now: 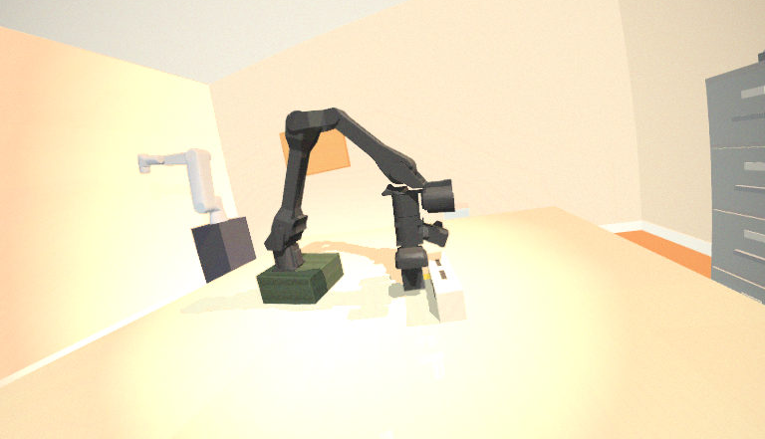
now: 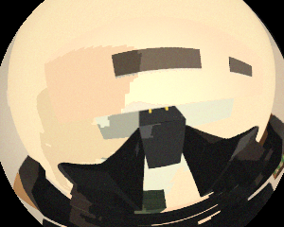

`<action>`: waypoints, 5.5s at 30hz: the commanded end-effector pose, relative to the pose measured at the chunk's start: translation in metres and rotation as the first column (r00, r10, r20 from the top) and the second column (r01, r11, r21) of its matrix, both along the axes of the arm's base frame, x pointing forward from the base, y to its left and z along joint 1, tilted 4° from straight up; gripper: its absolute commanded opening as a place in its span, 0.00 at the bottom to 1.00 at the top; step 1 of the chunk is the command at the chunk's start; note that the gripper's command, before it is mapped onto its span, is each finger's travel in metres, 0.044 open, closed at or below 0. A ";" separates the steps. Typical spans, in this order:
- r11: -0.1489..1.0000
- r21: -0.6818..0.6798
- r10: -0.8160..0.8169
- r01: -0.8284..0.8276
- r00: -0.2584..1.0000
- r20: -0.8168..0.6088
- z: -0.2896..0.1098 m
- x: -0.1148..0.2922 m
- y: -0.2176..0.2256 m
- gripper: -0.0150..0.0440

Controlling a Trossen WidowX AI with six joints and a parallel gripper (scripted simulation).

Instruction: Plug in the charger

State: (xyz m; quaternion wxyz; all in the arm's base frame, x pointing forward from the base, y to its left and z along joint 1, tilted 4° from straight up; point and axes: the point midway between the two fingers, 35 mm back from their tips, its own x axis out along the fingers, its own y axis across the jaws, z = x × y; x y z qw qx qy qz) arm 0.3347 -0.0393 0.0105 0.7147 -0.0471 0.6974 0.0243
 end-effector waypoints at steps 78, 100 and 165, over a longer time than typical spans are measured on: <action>1.000 -0.002 -0.003 0.003 1.000 0.007 0.004 0.020 0.002 0.25; 1.000 -0.002 -0.003 0.003 1.000 0.007 0.005 0.029 0.003 0.25; 1.000 -0.002 -0.003 0.003 1.000 0.007 0.004 0.025 0.002 0.25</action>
